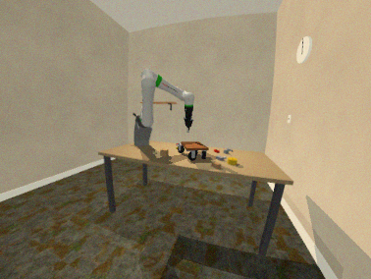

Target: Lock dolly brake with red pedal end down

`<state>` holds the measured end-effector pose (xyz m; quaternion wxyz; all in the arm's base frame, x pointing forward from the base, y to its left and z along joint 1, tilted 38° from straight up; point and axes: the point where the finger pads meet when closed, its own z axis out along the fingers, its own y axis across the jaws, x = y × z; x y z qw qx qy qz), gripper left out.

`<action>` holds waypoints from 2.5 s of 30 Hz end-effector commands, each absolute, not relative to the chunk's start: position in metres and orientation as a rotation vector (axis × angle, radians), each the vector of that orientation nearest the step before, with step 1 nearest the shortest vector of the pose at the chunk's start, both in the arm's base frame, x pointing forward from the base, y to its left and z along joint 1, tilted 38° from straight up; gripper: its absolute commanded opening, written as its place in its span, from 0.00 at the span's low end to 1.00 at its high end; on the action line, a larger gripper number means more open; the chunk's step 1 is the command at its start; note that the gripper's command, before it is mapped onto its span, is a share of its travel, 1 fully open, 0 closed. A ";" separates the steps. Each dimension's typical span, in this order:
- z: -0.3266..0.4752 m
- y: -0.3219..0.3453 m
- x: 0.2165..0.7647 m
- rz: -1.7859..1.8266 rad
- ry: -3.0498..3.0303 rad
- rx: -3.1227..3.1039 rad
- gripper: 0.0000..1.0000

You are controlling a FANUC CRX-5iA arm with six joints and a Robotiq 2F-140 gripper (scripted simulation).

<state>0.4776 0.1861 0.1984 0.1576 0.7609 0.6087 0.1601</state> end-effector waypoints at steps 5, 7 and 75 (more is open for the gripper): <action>0.182 0.116 0.421 0.362 1.548 2.092 0.00; 0.182 0.116 0.421 0.362 1.548 2.092 0.00; 0.146 0.074 0.430 0.356 1.465 2.041 0.00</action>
